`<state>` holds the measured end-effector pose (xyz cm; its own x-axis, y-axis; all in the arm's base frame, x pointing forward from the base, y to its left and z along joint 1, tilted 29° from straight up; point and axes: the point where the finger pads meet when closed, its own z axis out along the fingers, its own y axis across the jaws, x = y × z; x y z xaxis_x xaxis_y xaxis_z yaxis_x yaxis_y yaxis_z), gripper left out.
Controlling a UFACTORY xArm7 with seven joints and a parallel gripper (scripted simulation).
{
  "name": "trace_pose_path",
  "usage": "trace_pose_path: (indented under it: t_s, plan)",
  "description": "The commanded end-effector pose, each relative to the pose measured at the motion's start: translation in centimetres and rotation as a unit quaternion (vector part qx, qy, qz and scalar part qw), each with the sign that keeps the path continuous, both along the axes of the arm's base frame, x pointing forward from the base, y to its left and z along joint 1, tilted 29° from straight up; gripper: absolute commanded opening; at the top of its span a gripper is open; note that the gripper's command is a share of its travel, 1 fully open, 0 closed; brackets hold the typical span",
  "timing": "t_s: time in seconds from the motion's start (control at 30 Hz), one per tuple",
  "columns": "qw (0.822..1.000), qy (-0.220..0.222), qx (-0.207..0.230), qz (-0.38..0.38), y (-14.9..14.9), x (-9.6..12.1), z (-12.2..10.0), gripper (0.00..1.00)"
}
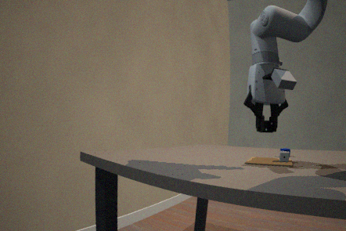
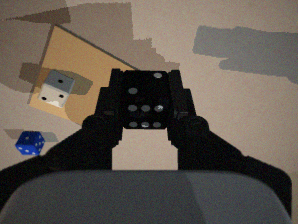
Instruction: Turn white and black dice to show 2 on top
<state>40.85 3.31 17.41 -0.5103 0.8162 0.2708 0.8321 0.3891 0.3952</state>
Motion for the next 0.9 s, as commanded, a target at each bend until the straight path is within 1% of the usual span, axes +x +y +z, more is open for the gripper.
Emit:
trace_pose_path:
  t_s: [0.0, 0.2, 0.27, 0.37, 0.4, 0.53, 0.6, 0.63, 0.67, 0.83, 0.87]
  plan:
    - [1.0, -0.005, -0.002, -0.005, -0.3, -0.4, 0.5, 0.27]
    - [1.0, 0.001, 0.001, -0.017, -0.2, -0.4, 0.5, 0.27]
    - [0.999, 0.012, 0.007, -0.041, -0.1, -0.3, 0.5, 0.27]
    - [0.993, 0.042, 0.023, -0.104, 0.3, -0.3, 0.6, 0.27]
    - [0.993, 0.043, 0.024, -0.106, 0.3, -0.3, 0.6, 0.27]
    - [0.983, 0.072, 0.039, -0.165, 0.6, -0.2, 0.6, 0.27]
    - [0.983, 0.072, 0.039, -0.165, 0.6, -0.2, 0.6, 0.27]
    - [0.975, 0.088, 0.048, -0.198, 0.8, -0.1, 0.7, 0.27]
    - [0.971, 0.095, 0.052, -0.215, 0.9, -0.1, 0.7, 0.27]
    - [0.954, 0.121, 0.066, -0.268, 1.2, -0.1, 0.7, 0.27]
    - [0.947, 0.13, 0.07, -0.286, 1.3, 0.0, 0.7, 0.27]
